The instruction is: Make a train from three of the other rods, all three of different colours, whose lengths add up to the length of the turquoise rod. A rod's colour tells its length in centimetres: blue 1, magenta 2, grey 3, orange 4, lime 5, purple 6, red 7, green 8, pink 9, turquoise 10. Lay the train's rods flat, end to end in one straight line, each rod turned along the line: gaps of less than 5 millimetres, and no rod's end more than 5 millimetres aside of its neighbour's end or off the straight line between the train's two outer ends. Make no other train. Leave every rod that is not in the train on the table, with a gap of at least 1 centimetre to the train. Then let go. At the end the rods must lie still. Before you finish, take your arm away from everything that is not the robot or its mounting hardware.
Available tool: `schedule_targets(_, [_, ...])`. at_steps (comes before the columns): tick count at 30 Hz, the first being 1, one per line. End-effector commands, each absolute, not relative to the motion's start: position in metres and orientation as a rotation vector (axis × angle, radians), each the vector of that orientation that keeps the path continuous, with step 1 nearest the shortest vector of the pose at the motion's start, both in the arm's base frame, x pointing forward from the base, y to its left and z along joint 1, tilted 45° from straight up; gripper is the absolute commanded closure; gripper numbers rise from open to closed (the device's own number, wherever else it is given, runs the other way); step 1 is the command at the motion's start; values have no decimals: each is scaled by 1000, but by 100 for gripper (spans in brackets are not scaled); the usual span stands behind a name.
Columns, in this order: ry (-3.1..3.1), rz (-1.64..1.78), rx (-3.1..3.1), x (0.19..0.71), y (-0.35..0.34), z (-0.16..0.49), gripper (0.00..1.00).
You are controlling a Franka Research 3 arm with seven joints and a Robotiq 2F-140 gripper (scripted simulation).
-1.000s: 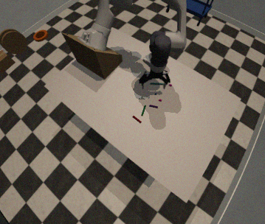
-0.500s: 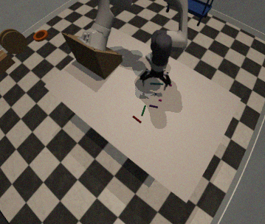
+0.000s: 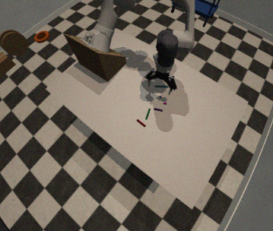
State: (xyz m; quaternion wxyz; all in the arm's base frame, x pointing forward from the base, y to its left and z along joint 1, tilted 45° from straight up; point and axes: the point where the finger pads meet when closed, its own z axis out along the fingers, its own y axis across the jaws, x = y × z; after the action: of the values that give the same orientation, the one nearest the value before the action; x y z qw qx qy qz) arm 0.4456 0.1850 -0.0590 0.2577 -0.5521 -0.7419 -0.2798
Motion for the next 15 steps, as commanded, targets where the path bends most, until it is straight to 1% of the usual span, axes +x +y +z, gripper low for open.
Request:
schedule_targets(1, [-1859, -675, -1628, 443, 188, -57, 0])
schedule_targets(15, [-1837, -664, -1649, 443, 188, -56, 0])
